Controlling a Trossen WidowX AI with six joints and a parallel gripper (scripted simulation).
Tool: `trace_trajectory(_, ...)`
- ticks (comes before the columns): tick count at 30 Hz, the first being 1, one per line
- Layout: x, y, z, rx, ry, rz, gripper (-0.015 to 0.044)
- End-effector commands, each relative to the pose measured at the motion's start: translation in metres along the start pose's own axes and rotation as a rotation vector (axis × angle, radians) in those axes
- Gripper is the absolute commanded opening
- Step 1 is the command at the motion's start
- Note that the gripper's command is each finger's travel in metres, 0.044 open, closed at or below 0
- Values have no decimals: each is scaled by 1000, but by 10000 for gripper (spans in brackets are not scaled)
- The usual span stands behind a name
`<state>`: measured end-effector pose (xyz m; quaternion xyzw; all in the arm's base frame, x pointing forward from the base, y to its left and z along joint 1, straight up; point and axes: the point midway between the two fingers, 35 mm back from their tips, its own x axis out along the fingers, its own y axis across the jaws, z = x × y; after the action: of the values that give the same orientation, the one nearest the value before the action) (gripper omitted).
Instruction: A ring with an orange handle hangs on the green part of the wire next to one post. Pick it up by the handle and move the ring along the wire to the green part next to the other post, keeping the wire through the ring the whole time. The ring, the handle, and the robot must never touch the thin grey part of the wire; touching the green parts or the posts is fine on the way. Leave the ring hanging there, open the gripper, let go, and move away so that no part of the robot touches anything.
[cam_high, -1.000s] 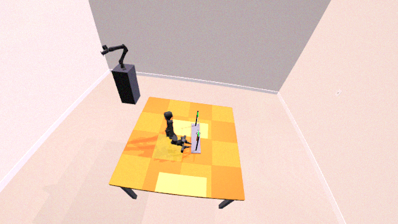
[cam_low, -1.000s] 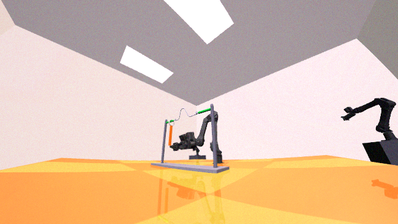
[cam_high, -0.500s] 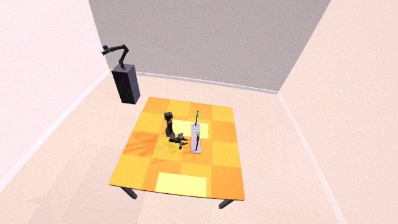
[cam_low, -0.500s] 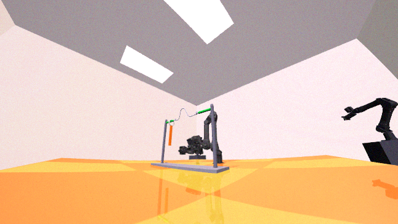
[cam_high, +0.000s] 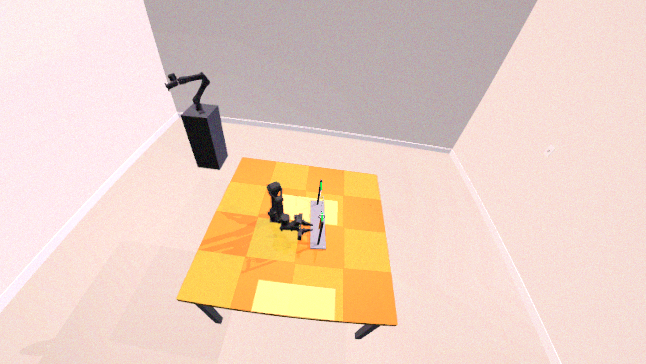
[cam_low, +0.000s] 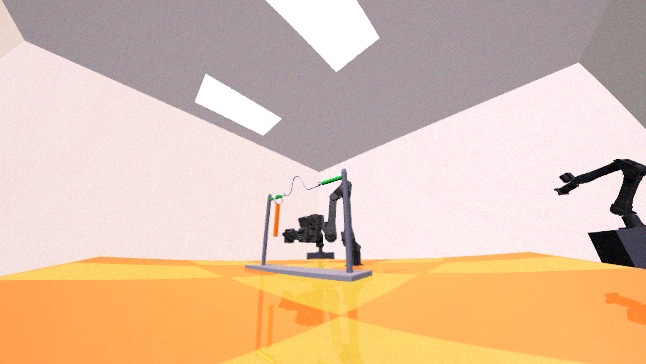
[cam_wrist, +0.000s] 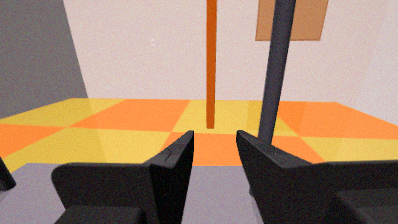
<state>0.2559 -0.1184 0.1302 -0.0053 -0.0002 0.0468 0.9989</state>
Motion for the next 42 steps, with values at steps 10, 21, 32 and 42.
trace_trajectory(10,17,-4,3,0,-8,-3,160)
trace_trajectory(21,34,-5,4,0,-10,-3,160)
trace_trajectory(32,51,-4,5,0,-11,-4,160)
trace_trajectory(42,68,-1,5,0,-12,-4,160)
